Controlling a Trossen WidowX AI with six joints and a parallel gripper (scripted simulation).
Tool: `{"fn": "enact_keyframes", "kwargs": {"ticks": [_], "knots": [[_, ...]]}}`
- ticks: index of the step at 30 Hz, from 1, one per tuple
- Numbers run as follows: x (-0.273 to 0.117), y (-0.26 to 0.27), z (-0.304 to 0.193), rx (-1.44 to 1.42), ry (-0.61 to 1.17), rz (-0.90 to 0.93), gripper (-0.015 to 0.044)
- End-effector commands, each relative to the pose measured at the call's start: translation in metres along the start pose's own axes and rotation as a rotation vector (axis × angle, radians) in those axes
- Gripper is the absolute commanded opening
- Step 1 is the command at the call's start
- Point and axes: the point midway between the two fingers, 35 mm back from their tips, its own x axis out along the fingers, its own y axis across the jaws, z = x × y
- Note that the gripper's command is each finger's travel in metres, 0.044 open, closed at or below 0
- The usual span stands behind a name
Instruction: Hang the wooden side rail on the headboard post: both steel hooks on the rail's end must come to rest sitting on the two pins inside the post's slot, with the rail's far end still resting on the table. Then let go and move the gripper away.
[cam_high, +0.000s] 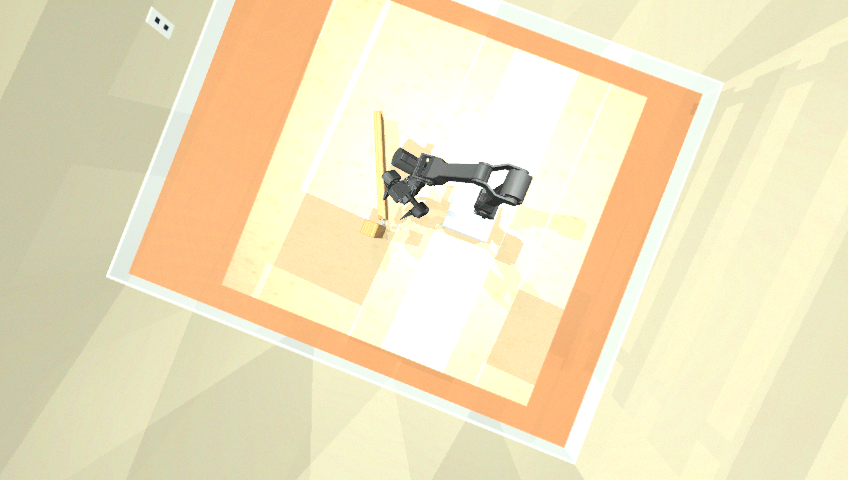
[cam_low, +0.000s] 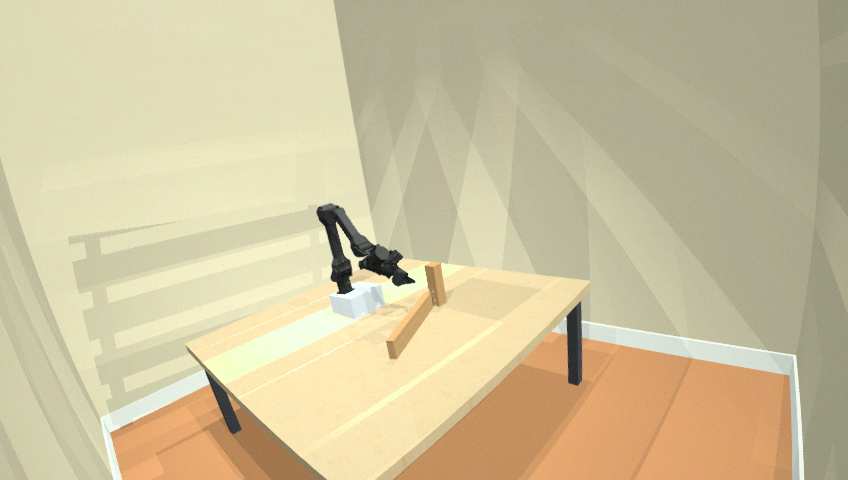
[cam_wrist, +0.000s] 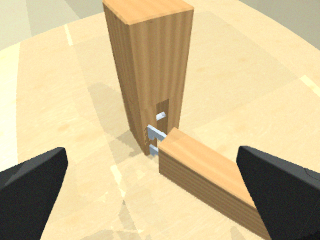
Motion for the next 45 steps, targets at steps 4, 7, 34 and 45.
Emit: {"fn": "enact_keyframes", "kwargs": {"ticks": [4,7,34,45], "knots": [[0.005,-0.012,0.001,0.207,0.074,-0.012,0.0440],[0.010,-0.025,0.004,0.454,0.164,-0.049,0.0440],[0.012,-0.081,0.028,2.002,0.447,-1.081,0.0440],[0.012,-0.081,0.028,2.002,0.447,-1.081,0.0440]]}}
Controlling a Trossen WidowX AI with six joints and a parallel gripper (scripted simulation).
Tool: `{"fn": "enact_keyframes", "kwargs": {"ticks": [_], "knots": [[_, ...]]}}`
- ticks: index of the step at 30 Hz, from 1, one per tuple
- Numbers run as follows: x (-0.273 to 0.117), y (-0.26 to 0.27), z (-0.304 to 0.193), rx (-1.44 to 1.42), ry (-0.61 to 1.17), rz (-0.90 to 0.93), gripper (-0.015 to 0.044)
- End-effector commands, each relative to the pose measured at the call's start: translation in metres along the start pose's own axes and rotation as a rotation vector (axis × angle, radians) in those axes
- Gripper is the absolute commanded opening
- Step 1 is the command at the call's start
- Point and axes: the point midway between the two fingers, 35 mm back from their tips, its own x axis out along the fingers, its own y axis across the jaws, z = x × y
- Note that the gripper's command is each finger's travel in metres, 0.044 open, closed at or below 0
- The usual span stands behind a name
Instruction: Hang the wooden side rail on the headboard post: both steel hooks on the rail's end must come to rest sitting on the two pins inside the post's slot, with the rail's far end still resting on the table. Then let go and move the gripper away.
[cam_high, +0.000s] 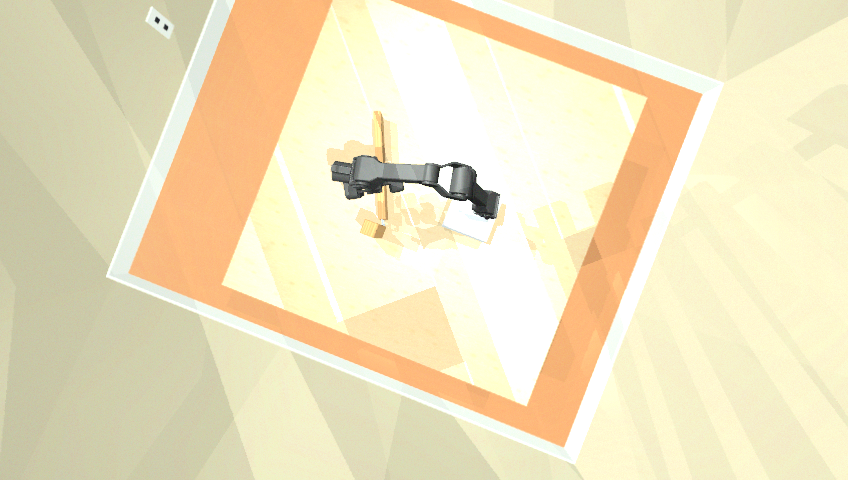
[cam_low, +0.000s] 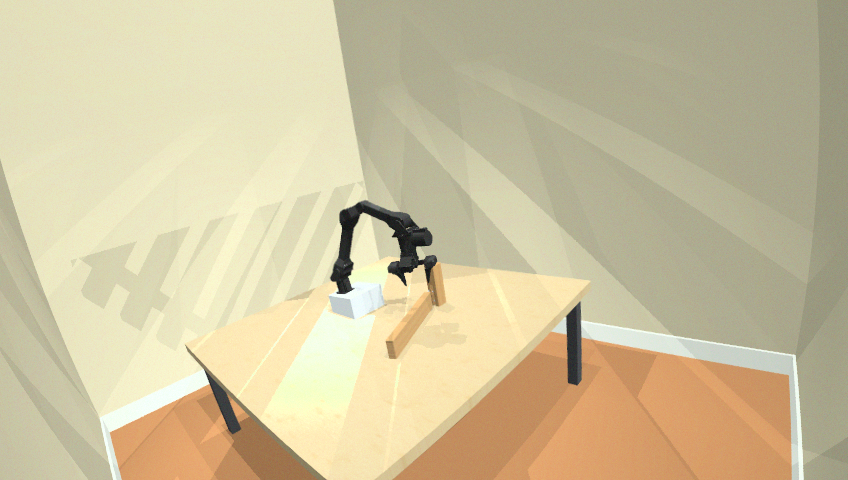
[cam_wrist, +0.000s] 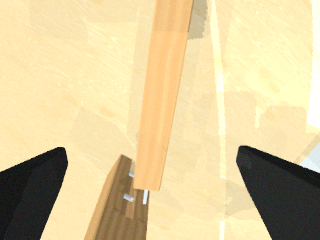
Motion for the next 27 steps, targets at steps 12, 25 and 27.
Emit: {"fn": "enact_keyframes", "kwargs": {"ticks": [12,25,27], "knots": [[0.032,-0.001,0.002,0.122,-0.041,-0.069,0.0440],[0.054,-0.003,0.002,0.122,-0.041,-0.069,0.0440],[0.054,-0.003,0.002,0.122,-0.041,-0.069,0.0440]]}}
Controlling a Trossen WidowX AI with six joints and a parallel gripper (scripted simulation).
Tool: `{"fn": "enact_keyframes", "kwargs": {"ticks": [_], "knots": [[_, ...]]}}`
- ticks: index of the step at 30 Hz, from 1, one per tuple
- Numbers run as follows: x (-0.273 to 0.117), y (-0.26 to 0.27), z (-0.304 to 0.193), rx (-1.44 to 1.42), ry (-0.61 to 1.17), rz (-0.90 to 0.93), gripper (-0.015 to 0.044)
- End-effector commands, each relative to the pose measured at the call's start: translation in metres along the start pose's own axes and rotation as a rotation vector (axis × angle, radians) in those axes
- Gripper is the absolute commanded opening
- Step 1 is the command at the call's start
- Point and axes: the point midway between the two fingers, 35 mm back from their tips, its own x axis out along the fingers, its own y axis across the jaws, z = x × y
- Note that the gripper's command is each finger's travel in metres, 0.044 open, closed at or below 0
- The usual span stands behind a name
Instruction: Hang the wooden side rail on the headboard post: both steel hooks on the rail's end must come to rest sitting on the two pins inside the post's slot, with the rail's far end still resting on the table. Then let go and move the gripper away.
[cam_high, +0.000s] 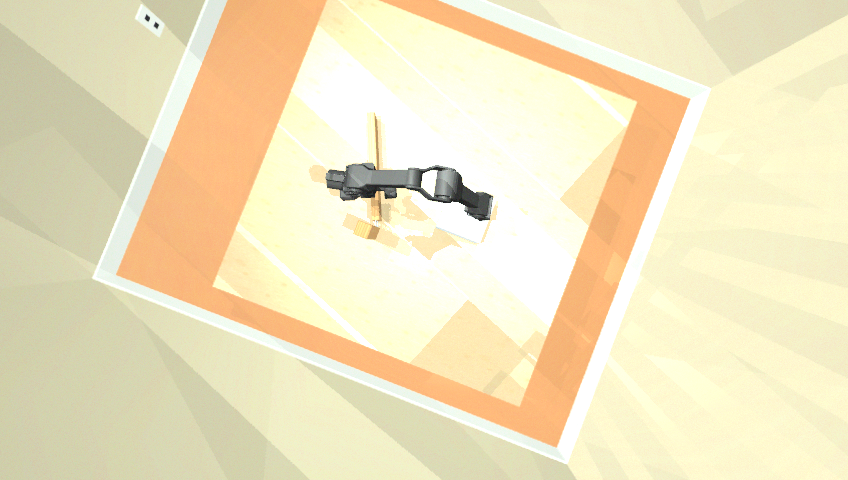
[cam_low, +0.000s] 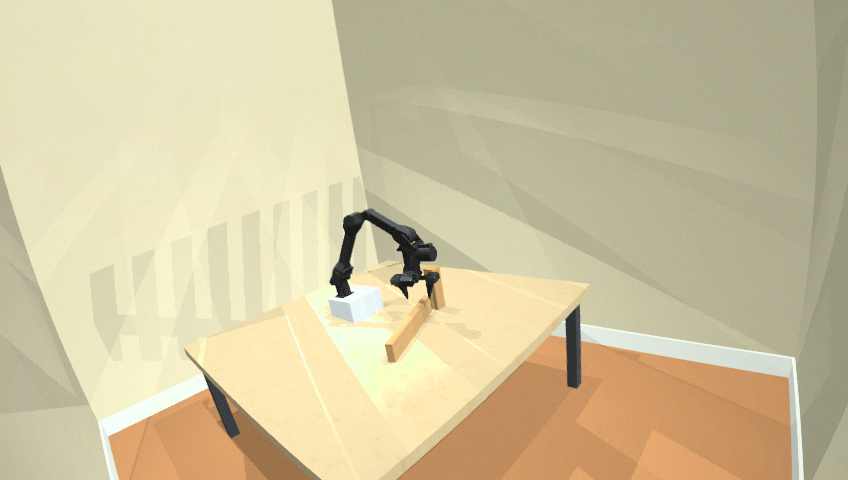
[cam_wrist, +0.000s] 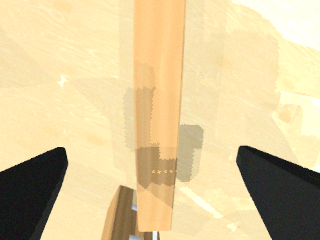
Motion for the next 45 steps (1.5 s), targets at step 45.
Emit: {"fn": "enact_keyframes", "kwargs": {"ticks": [45], "knots": [[0.076,-0.004,0.000,0.004,-0.001,-0.016,0.0440]]}}
